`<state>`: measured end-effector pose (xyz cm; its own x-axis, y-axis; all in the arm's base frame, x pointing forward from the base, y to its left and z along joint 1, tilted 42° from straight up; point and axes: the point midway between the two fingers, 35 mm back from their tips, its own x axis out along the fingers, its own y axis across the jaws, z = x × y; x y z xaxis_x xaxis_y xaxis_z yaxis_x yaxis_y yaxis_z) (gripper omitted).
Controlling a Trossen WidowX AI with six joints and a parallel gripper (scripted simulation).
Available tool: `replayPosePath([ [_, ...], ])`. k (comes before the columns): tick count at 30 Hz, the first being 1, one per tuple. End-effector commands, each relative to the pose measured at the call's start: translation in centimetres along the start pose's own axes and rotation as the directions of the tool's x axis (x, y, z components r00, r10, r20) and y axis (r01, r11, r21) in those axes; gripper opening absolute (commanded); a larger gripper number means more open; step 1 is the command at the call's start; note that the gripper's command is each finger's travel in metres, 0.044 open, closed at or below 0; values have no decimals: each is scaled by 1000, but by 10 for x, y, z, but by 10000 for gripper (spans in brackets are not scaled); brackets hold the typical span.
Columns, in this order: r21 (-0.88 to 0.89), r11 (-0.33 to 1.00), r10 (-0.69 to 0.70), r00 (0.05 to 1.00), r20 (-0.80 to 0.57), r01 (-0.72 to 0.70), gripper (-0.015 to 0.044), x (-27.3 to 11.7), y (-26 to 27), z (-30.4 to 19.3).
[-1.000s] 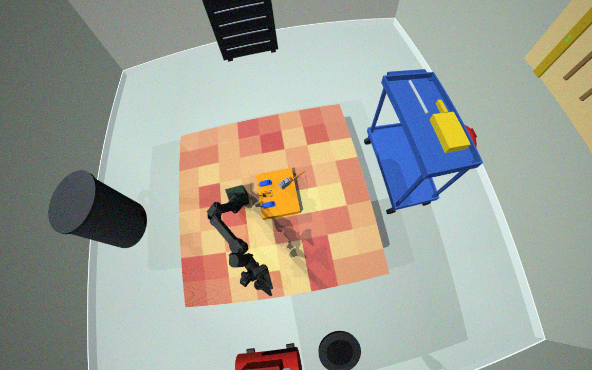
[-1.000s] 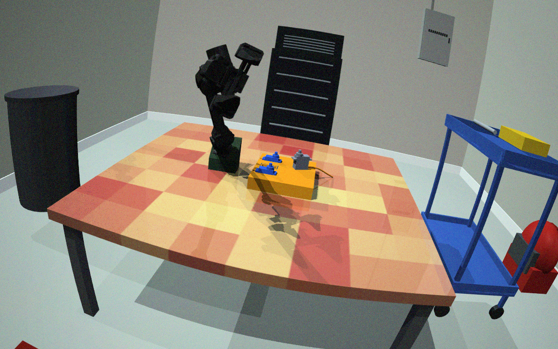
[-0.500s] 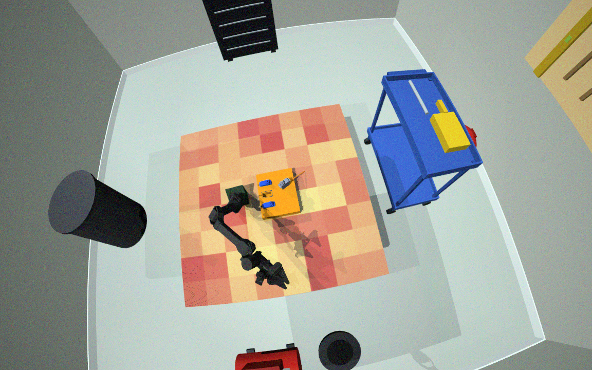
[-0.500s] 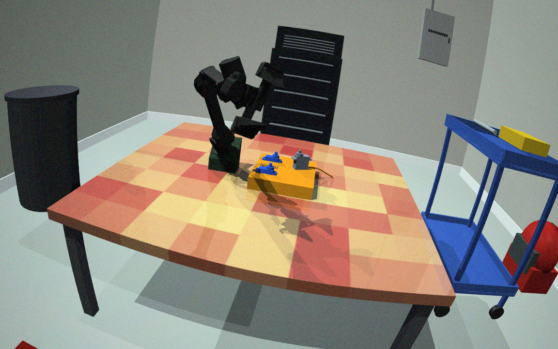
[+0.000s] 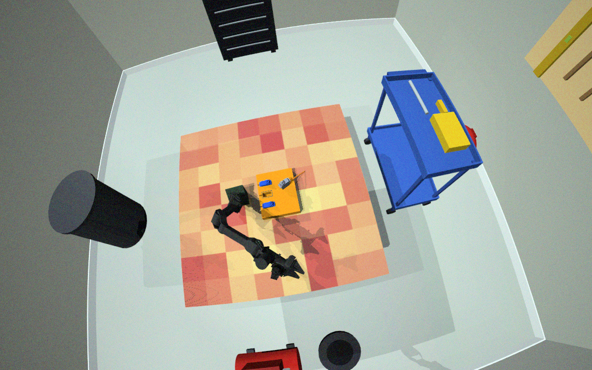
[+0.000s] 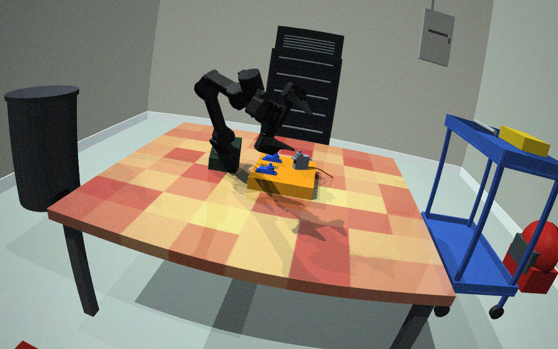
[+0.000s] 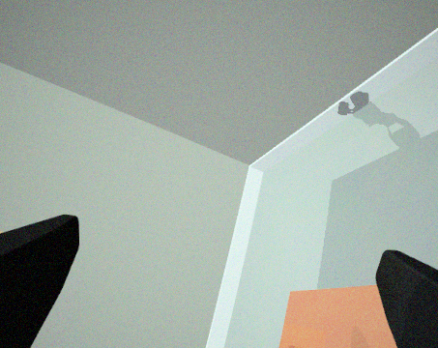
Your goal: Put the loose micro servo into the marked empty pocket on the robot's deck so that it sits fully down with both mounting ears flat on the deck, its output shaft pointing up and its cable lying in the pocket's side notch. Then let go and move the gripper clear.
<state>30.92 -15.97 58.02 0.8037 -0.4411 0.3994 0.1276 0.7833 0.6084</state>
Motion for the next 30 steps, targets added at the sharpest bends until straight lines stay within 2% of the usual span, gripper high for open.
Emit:
replayPosePath([
  [1,-8,1000,-15,1000,-26,15,440,2,-3,-11],
  [8,-15,999,-47,993,-112,46,440,8,-9,-44],
  [15,-61,993,-110,960,-257,98,440,15,-19,-101],
  [30,-233,964,-234,810,-537,124,440,1,-32,-228],
])
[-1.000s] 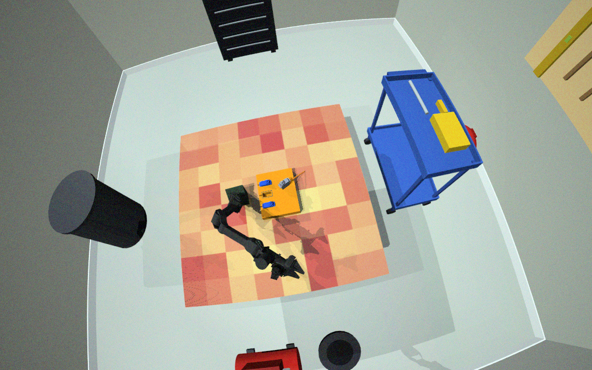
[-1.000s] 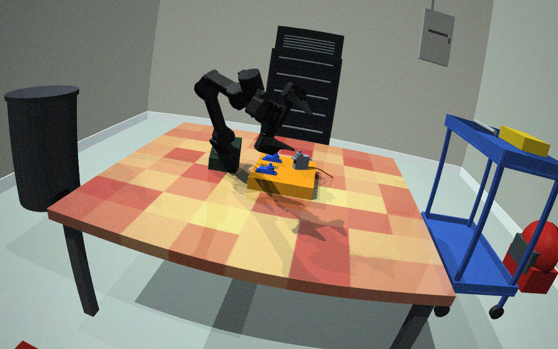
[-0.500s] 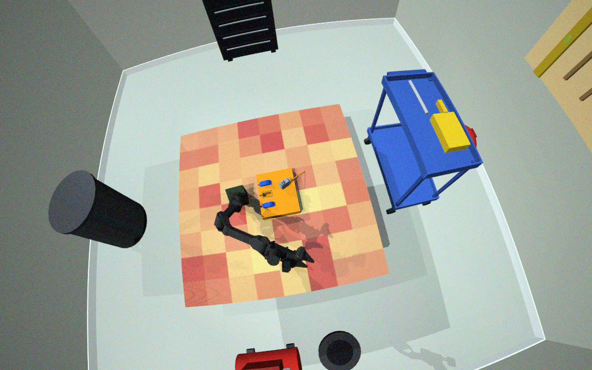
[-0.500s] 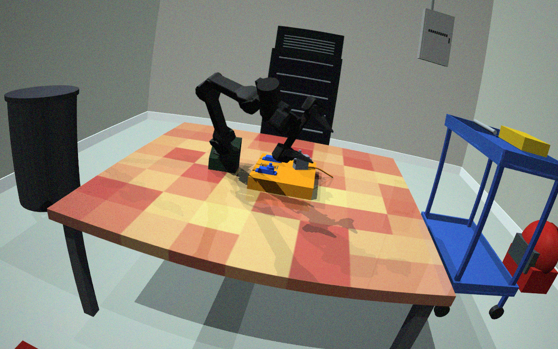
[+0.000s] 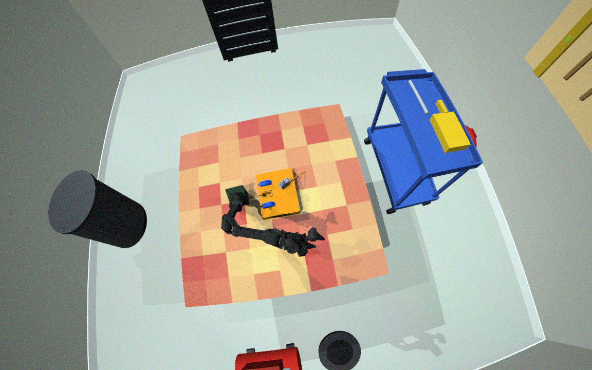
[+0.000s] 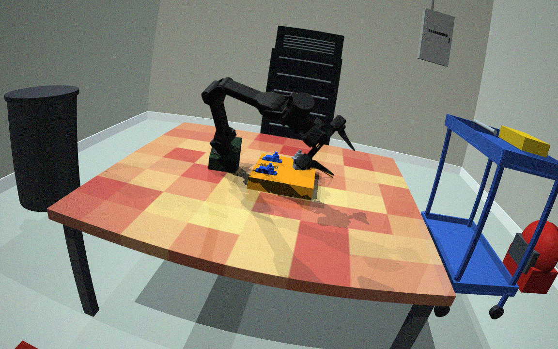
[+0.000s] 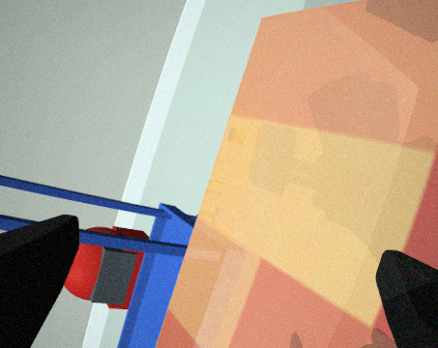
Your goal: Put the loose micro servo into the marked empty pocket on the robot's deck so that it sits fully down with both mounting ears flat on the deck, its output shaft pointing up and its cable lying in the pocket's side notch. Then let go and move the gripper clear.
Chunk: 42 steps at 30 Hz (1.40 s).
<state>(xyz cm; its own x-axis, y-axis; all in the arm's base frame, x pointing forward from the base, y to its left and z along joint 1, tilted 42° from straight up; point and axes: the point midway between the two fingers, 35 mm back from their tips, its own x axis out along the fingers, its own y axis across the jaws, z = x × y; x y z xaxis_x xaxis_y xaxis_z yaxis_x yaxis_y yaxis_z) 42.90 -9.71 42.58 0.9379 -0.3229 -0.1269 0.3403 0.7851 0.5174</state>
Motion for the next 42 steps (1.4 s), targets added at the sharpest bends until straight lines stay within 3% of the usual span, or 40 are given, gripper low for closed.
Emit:
replayPosePath([
  [1,-55,998,-26,997,-76,22,440,9,2,-30],
  [23,-440,897,-266,837,-478,34,440,15,8,-211],
  [42,-762,621,-533,613,-583,-184,440,-37,-2,-335],
])
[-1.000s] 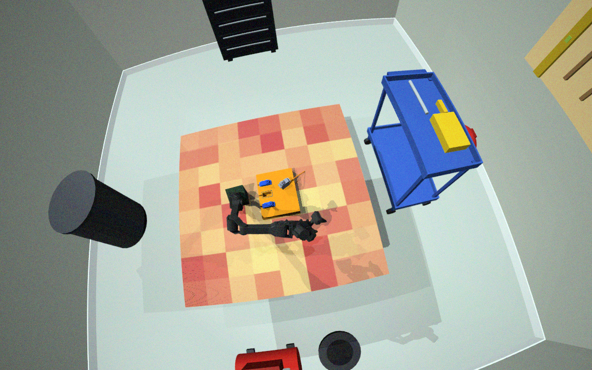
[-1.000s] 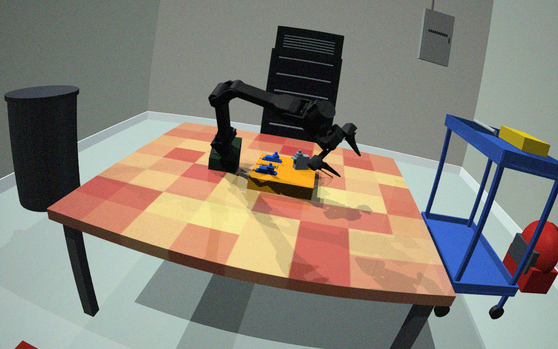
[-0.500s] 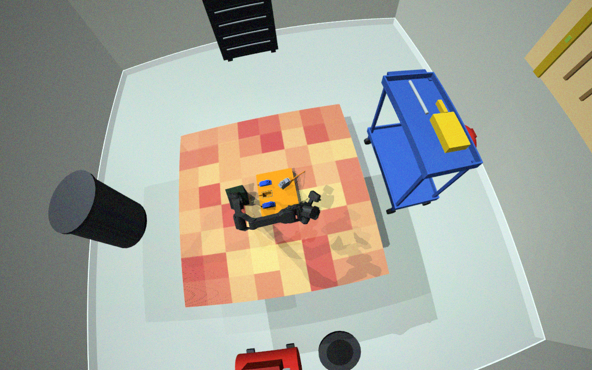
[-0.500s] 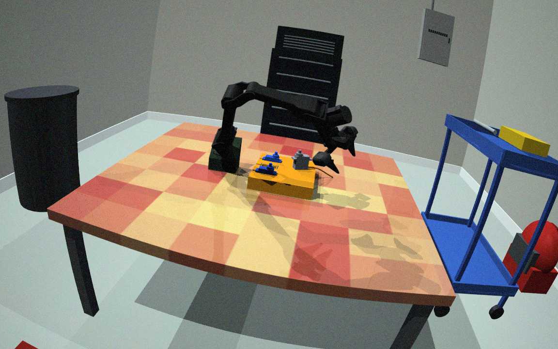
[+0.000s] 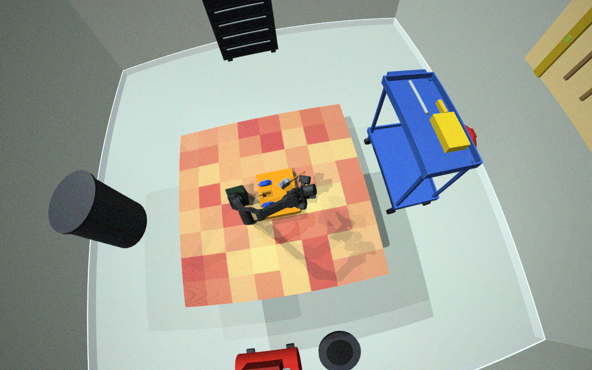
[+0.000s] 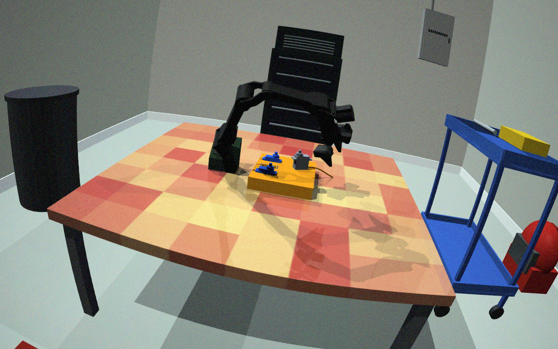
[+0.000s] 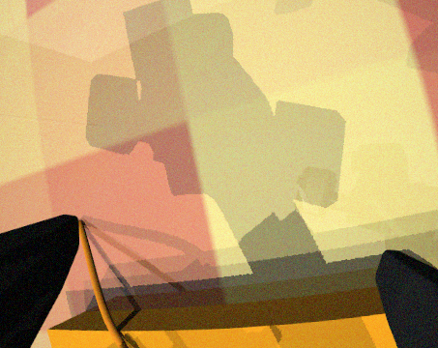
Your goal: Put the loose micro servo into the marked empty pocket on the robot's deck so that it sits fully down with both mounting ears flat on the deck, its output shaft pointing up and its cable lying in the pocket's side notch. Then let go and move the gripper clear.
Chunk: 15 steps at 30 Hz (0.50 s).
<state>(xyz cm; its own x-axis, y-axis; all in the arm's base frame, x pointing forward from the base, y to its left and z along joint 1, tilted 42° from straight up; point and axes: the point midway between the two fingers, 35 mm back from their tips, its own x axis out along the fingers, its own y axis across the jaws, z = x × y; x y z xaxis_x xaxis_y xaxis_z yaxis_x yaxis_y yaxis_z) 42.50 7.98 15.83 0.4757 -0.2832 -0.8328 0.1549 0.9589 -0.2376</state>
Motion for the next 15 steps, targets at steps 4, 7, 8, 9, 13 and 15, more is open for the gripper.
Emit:
replayPosePath([
  [4,-199,979,-70,992,-102,49,440,8,26,-35],
  [7,-277,959,-103,985,-137,62,440,10,35,-51],
  [8,-305,950,-116,982,-148,66,440,10,38,-56],
  [9,-332,941,-129,979,-158,70,440,11,41,-61],
  [13,-441,894,-184,964,-192,83,440,11,51,-81],
  [15,-494,865,-213,955,-204,88,440,11,55,-90],
])
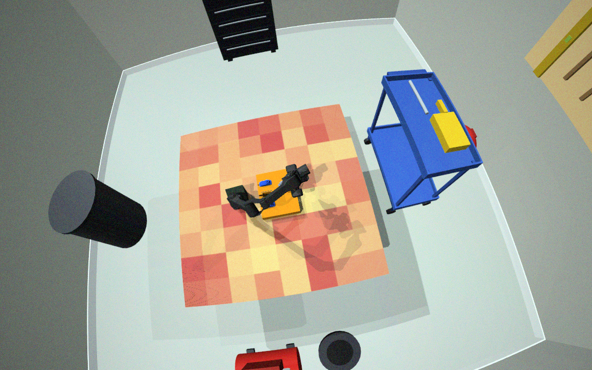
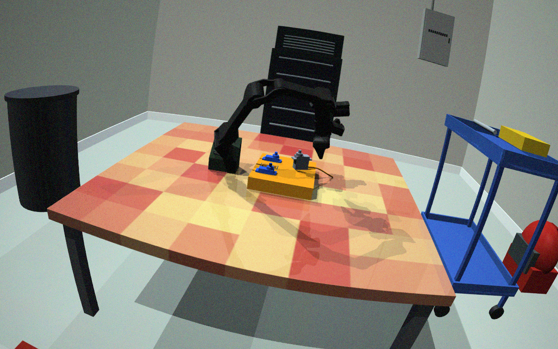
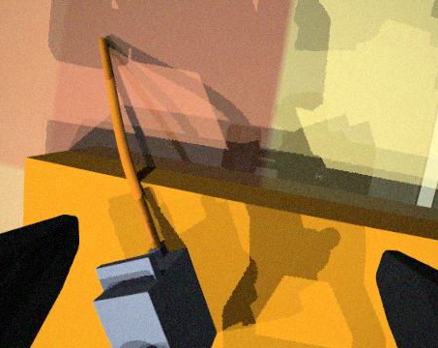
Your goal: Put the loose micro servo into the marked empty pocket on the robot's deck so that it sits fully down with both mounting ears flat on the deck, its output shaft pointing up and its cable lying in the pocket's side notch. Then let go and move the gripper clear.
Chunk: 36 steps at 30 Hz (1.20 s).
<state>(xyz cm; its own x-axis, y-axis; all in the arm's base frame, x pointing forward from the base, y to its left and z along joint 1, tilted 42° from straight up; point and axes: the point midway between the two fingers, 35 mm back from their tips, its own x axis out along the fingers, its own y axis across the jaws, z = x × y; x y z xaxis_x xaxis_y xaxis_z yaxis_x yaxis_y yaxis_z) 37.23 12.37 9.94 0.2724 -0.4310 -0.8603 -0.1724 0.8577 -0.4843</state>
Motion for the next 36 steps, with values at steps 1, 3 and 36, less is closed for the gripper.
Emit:
replayPosePath([
  [1,-123,992,-48,998,-47,42,440,2,16,-14],
  [3,-178,982,-72,995,-68,59,440,2,23,-21],
  [36,-447,884,-215,967,-134,134,440,35,45,-59],
])
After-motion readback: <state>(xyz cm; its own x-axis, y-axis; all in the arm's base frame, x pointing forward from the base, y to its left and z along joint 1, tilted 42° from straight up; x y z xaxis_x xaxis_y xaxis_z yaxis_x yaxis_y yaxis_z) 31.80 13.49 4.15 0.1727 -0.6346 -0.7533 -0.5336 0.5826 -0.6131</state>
